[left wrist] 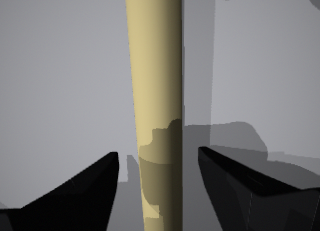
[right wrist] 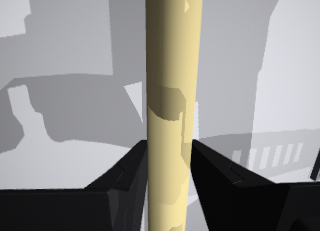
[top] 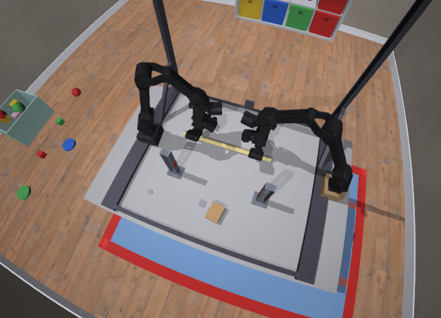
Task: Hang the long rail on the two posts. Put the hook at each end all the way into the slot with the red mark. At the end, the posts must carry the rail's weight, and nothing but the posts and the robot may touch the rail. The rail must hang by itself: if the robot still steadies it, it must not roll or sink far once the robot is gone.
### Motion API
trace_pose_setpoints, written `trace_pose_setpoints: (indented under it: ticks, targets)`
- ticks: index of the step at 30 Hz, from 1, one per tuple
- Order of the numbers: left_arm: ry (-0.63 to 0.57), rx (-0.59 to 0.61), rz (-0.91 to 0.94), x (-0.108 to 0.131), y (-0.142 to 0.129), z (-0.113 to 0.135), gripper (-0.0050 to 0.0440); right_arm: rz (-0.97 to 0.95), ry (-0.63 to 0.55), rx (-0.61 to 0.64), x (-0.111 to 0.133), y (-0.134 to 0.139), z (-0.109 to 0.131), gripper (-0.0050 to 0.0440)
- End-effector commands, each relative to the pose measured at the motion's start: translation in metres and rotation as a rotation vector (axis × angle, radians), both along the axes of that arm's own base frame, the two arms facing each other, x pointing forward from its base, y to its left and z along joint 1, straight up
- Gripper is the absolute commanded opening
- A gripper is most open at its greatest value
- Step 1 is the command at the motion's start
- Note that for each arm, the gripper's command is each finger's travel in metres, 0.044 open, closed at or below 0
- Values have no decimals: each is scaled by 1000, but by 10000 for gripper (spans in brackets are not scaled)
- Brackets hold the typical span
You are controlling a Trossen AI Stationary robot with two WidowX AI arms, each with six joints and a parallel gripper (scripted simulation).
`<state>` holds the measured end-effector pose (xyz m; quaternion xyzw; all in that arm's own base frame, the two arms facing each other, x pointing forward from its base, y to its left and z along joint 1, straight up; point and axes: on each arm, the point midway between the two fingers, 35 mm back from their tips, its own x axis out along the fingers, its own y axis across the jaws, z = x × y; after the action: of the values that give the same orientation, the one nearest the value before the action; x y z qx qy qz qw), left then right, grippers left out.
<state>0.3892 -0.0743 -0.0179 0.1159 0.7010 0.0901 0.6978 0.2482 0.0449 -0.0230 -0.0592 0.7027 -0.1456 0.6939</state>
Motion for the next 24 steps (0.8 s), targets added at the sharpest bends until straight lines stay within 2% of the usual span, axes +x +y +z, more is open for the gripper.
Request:
trace_pose_setpoints:
  ticks: [1,9,10,12,13,15,16,21,22,24]
  targets:
    - [-13,-1,-1,2,2,-1,225,1,-14,6,3,1,3,-50]
    - [-23,-4,-1,5,2,-2,206,1,-14,6,3,1,3,-50]
    - [-23,-4,-1,5,2,-2,186,1,-14,6,3,1,3,-50]
    - [-34,-9,0,6,1,2,186,1,-14,6,3,1,3,-50]
    - [-34,-9,0,6,1,2,166,1,-14,6,3,1,3,-50]
    - [-34,-9,0,6,1,2,166,1,-14,6,3,1,3,-50]
    - [-26,-5,-1,3,2,0,146,1,-14,6,3,1,3,-50]
    - [-34,-9,0,5,1,2,126,1,-14,6,3,1,3,-50]
    - [-34,-9,0,5,1,2,106,1,-14,6,3,1,3,-50]
    - [-34,-9,0,5,1,2,106,1,-14,6,3,1,3,-50]
